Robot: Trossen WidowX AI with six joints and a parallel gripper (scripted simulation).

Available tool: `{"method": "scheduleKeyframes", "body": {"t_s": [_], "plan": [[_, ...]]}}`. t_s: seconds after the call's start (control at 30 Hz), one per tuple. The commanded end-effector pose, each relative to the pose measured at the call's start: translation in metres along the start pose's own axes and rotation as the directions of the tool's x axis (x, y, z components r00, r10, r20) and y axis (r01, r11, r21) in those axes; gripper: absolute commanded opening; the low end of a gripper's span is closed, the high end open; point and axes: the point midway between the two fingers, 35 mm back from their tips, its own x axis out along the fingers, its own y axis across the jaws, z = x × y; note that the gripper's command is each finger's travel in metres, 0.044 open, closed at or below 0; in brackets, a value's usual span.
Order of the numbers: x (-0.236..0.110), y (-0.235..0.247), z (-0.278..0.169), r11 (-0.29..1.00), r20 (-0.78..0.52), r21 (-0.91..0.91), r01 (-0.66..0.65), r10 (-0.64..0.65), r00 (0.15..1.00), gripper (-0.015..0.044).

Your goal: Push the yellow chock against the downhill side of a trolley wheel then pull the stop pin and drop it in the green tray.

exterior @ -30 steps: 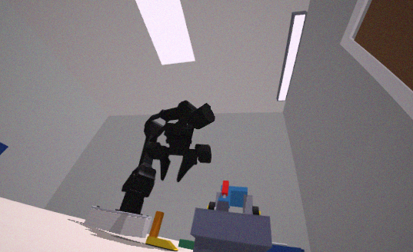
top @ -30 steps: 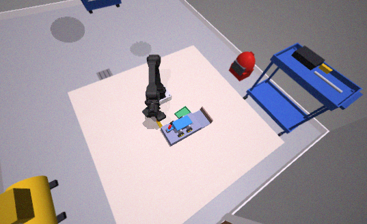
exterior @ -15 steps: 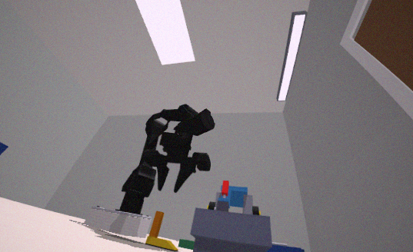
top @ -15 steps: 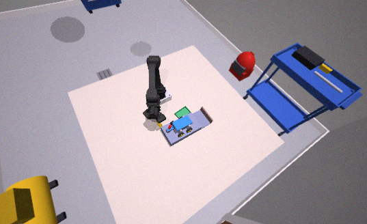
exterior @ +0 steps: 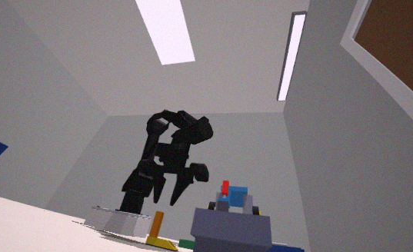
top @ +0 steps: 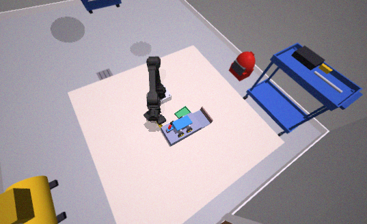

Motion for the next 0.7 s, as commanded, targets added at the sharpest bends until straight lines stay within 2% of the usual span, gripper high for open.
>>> {"method": "scheduleKeyframes", "body": {"t_s": [0.0,0.67], "plan": [[0.008,-0.002,-0.002,1.000,-0.007,-0.006,0.005,-0.005,1.000,0.0190],[0.031,-0.002,-0.002,1.000,-0.007,-0.006,0.006,-0.006,1.000,0.0190]]}}
